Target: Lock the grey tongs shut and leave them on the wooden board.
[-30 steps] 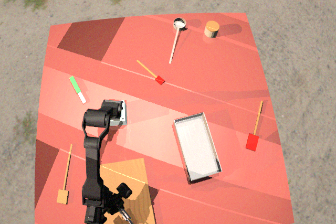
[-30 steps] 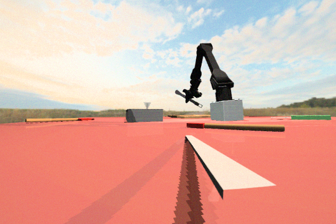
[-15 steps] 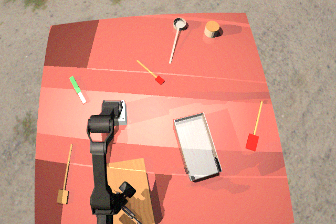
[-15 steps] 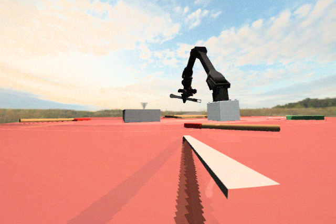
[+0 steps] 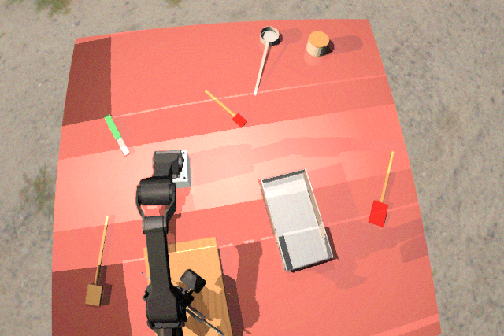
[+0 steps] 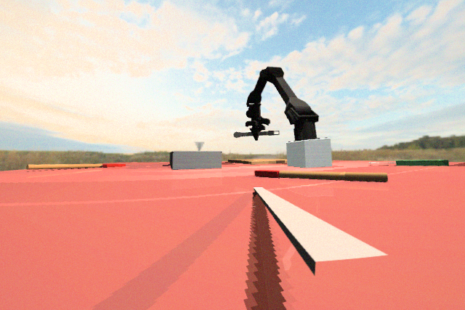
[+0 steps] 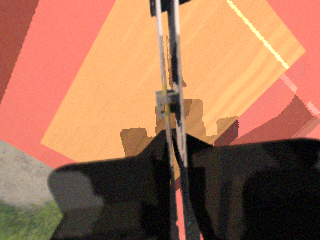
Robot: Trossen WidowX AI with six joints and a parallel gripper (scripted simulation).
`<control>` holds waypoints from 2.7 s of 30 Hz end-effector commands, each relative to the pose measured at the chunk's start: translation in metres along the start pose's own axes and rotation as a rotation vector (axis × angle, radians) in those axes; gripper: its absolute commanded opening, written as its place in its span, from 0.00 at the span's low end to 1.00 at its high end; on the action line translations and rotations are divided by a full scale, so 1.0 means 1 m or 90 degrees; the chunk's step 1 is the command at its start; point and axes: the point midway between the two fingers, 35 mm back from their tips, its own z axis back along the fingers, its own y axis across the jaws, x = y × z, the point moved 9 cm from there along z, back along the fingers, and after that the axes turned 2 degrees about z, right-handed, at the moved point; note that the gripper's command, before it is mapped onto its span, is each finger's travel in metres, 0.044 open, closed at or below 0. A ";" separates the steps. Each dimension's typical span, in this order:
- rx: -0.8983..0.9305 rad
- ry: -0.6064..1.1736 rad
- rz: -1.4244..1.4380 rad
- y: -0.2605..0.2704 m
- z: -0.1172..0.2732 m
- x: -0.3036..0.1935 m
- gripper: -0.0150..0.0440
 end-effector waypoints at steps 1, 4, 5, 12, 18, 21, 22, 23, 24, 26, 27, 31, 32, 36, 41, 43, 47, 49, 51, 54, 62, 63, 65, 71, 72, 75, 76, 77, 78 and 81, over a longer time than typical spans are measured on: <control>0.003 -0.006 0.006 0.000 0.002 -0.001 0.00; 0.003 -0.006 0.006 0.000 0.001 -0.001 0.00; 0.003 -0.006 0.006 0.000 0.000 -0.001 0.00; 0.002 -0.006 0.005 0.001 -0.010 -0.002 0.00; 0.002 -0.006 0.005 0.002 -0.020 -0.002 0.00; 0.002 -0.006 0.005 0.002 -0.025 -0.002 0.00; 0.002 -0.006 0.005 0.002 -0.027 -0.002 0.00; 0.002 -0.006 0.005 0.002 -0.028 -0.002 0.00; 0.002 -0.006 0.005 0.002 -0.030 -0.002 0.00; 0.002 -0.006 0.005 0.002 -0.033 -0.002 0.00; 0.002 -0.006 0.005 0.003 -0.035 -0.002 0.00; 0.002 -0.006 0.005 0.003 -0.041 -0.002 0.00; 0.002 -0.006 0.005 0.003 -0.043 -0.002 0.00; 0.001 -0.006 0.005 0.003 -0.049 -0.002 0.00; 0.001 -0.006 0.005 0.002 -0.057 -0.002 0.00; 0.001 -0.006 0.005 0.002 -0.061 -0.002 0.00; 0.001 -0.006 0.004 0.002 -0.067 -0.001 0.00; 0.001 -0.006 0.004 0.002 -0.070 -0.001 0.00; 0.001 -0.006 0.004 0.002 -0.074 -0.001 0.00; 0.000 -0.006 0.004 0.001 -0.078 -0.001 0.00; -0.002 -0.007 0.007 0.001 -0.081 0.000 0.04; -0.002 -0.007 0.007 0.001 -0.081 0.000 0.09; -0.002 -0.007 0.007 0.001 -0.081 0.000 0.18; -0.002 -0.007 0.007 0.001 -0.081 0.000 0.44; -0.002 -0.007 0.007 0.001 -0.081 0.000 0.49; -0.002 -0.007 0.007 0.001 -0.081 0.000 0.62; -0.002 -0.007 0.007 0.001 -0.081 0.000 0.67; -0.002 -0.007 0.007 0.001 -0.081 0.000 0.71; -0.002 -0.007 0.007 0.001 -0.081 0.000 0.76; -0.002 -0.007 0.007 0.001 -0.081 0.000 0.89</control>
